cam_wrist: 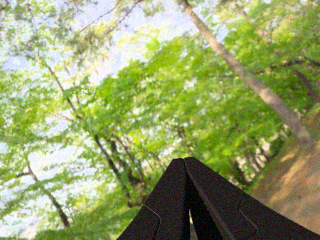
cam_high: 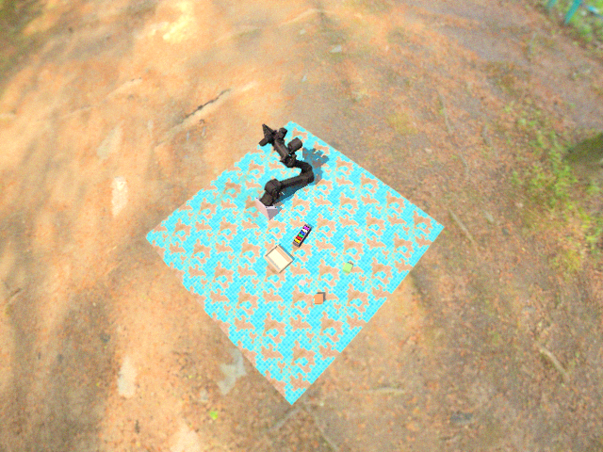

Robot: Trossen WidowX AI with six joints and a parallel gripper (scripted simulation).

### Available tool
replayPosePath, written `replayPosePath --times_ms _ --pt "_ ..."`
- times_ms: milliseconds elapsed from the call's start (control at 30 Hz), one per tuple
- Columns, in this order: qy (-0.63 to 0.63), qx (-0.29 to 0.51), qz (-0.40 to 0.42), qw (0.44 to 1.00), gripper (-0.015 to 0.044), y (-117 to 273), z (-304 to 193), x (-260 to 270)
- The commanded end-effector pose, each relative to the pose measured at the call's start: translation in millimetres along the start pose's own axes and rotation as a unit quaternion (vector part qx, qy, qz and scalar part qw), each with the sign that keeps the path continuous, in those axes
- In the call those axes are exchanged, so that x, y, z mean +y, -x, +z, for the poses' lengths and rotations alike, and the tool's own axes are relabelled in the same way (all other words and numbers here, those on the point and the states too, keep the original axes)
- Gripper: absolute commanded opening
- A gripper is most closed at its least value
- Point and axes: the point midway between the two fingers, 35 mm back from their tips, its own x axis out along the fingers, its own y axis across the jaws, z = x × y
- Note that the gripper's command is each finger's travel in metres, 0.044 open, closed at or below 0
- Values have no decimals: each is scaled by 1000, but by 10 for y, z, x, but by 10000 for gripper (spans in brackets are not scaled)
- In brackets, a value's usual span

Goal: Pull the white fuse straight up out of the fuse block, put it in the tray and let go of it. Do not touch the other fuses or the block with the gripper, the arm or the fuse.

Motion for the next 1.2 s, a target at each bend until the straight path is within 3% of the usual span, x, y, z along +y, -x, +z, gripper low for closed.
replayPosePath --times_ms 0,67,267,533,833,1167 --pt "2 -1 5 1000 26 -1 6 26" --pt "18 -11 49 999 69 -1 52 239" --pt "82 -57 251 963 69 237 200 1202" --pt "153 -109 503 844 69 1102 214 2248" --pt "221 -137 736 625 69 2503 -33 2789" --pt "294 -104 898 310 69 4021 -562 2451"
